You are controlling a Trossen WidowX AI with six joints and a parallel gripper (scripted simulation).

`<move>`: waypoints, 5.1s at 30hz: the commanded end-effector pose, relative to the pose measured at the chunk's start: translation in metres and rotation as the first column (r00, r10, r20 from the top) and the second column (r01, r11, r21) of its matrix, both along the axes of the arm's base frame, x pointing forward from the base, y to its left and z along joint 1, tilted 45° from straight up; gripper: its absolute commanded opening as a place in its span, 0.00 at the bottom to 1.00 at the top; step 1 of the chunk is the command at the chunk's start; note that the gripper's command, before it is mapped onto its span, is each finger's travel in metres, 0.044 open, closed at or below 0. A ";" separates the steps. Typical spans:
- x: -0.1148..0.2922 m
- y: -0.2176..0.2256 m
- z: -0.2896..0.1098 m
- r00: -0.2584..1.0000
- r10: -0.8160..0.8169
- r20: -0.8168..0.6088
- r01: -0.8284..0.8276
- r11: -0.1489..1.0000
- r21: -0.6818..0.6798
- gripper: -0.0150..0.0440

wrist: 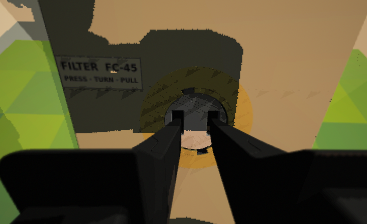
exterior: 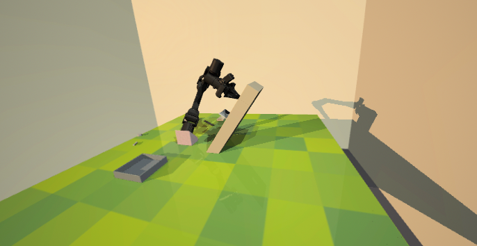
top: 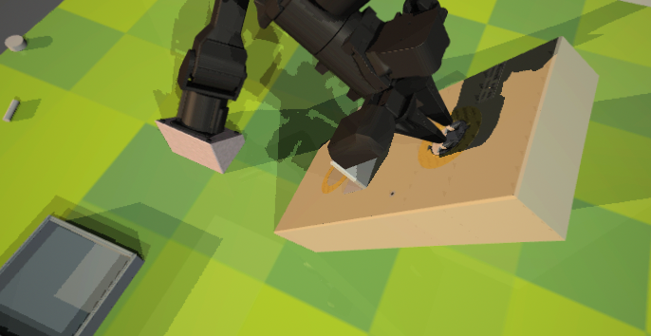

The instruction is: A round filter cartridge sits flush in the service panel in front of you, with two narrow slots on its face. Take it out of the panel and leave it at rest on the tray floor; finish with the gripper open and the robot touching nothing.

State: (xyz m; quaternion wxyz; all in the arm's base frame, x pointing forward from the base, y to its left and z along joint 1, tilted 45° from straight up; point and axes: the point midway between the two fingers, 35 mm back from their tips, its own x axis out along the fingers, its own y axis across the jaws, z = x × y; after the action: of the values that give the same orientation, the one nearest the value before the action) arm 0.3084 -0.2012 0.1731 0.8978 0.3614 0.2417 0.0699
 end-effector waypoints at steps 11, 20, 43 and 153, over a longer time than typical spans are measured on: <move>-0.002 0.003 -0.005 1.000 -0.002 -0.008 0.002 1.000 0.008 0.42; -0.001 0.002 -0.004 1.000 -0.002 -0.008 0.002 1.000 0.008 0.42; 0.002 0.002 -0.004 1.000 -0.002 -0.008 0.002 1.000 0.008 0.42; 0.013 0.006 -0.008 1.000 -0.002 -0.007 0.002 1.000 0.008 0.42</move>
State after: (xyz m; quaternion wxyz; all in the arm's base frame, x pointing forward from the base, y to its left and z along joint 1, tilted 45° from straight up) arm 0.3198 -0.1976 0.1692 0.8981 0.3621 0.2402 0.0687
